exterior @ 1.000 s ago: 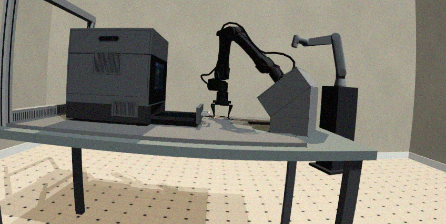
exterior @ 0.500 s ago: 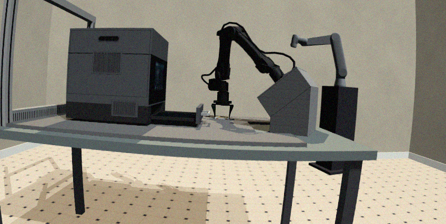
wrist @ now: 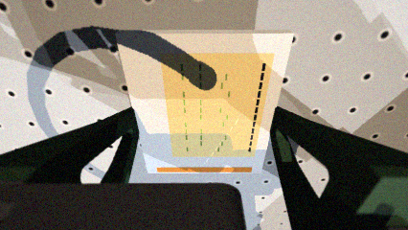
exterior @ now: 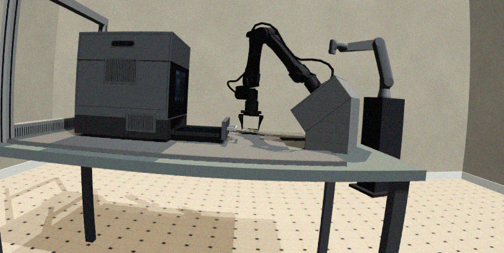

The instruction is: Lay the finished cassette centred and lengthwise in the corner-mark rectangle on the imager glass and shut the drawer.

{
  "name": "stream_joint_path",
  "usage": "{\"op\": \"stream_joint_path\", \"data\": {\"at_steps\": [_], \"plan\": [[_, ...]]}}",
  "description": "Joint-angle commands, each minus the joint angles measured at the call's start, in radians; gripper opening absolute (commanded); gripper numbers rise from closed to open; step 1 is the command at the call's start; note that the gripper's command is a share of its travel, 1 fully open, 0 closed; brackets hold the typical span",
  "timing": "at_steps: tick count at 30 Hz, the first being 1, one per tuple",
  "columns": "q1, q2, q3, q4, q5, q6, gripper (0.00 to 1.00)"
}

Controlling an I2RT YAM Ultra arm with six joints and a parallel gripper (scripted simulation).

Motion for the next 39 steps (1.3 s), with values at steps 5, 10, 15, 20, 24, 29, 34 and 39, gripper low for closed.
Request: {"op": "stream_joint_path", "data": {"at_steps": [5,10,15,20,24,29,34,39], "plan": [[-0.027,-0.068,-0.015,-0.05,-0.005,-0.014,0.0],[-0.03,-0.081,-0.015,-0.064,-0.004,-0.016,0.0],[-0.034,-0.103,-0.013,-0.086,-0.01,-0.02,0.0],[-0.039,-0.125,-0.004,-0.109,-0.012,-0.023,0.0],[-0.042,-0.138,0.003,-0.123,-0.014,-0.026,0.0],[-0.046,-0.155,0.016,-0.141,-0.017,-0.029,0.0],[-0.05,-0.176,0.029,-0.165,-0.02,-0.033,0.0],[-0.055,-0.196,0.032,-0.189,-0.023,-0.037,0.0]]}}
